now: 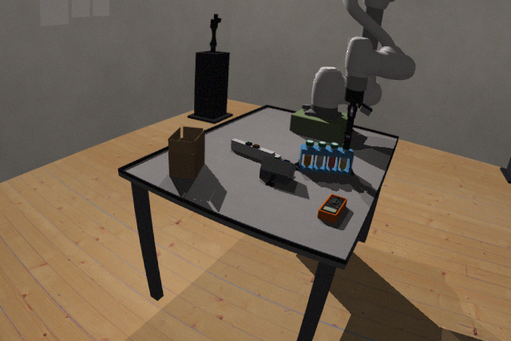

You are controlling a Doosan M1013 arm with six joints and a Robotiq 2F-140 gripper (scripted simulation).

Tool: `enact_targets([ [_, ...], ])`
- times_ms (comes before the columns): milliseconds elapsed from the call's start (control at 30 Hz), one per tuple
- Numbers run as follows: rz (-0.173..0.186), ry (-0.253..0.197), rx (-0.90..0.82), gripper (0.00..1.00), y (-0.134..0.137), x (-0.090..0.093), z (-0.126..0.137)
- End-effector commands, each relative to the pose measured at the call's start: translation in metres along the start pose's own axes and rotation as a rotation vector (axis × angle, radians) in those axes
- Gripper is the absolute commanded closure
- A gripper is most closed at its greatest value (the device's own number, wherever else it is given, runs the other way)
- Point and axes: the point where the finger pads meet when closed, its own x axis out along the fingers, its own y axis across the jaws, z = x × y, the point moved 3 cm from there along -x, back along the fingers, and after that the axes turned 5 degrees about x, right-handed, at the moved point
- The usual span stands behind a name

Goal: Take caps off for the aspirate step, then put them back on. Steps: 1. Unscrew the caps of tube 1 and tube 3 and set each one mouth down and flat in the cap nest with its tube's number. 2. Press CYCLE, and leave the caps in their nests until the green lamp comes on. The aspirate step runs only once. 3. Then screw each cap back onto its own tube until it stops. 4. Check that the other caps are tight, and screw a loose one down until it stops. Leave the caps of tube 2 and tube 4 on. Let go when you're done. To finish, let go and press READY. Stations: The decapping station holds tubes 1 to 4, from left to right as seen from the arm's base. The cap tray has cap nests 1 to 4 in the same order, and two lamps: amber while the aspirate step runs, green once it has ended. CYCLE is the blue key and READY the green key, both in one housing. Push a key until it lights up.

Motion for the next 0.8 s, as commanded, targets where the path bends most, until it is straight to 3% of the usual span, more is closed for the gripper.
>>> enact_targets([
  [0,0.001,0.0,0.001,0.7,0.0005,-0.0007,-0.0003],
  [400,0.001,0.0,0.001,0.7,0.0005,-0.0007,-0.0003],
  [633,0.001,-0.001,-0.349,0.7,0.0005,-0.0007,-0.0003],
  [767,0.001,-0.001,-0.449,0.7,0.0005,-0.0008,-0.0003],
])
